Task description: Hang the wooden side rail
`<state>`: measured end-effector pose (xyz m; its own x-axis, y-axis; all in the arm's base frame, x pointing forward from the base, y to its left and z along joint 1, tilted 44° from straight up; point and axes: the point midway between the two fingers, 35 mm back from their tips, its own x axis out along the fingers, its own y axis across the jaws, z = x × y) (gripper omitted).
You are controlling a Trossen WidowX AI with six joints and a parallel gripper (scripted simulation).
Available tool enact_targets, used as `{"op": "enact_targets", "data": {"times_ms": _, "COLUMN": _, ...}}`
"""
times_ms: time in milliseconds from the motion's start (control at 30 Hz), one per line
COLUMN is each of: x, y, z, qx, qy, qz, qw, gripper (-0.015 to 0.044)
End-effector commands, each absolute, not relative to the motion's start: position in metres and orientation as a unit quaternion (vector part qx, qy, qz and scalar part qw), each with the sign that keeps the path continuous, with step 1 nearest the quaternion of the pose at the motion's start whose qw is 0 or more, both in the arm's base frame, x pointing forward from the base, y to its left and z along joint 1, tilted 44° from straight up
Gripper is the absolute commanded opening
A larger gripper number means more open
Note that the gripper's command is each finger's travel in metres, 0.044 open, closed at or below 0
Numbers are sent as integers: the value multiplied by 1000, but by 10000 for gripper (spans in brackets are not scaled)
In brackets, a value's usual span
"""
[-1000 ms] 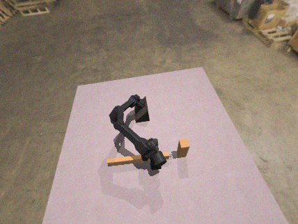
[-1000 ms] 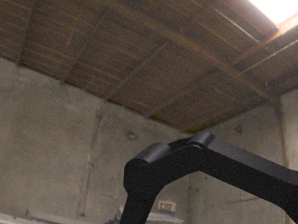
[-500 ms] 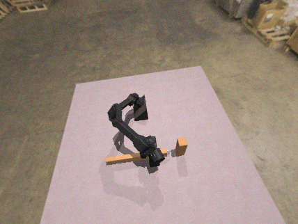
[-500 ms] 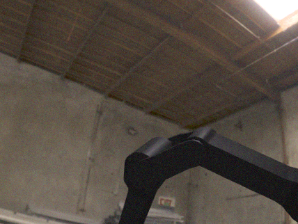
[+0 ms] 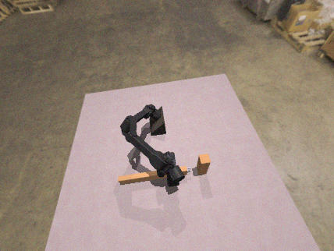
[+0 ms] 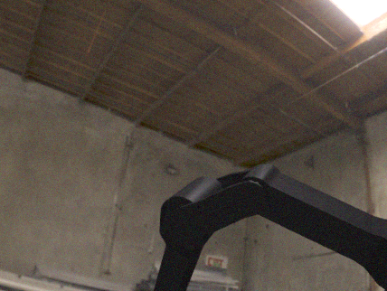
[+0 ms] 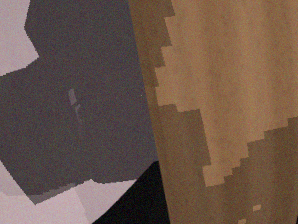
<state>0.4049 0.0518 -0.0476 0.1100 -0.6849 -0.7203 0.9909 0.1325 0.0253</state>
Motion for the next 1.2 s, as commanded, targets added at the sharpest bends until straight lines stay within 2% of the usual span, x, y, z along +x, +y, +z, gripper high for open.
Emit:
{"op": "enact_targets", "data": {"times_ms": 0, "x": 405, "y": 52, "z": -47, "qx": 265, "qy": 287, "qz": -602, "qw": 696, "gripper": 0}}
{"op": "enact_targets", "data": {"times_ms": 1167, "x": 405, "y": 56, "z": -43, "qx": 263, "qy": 288, "qz": -602, "qw": 697, "gripper": 0}}
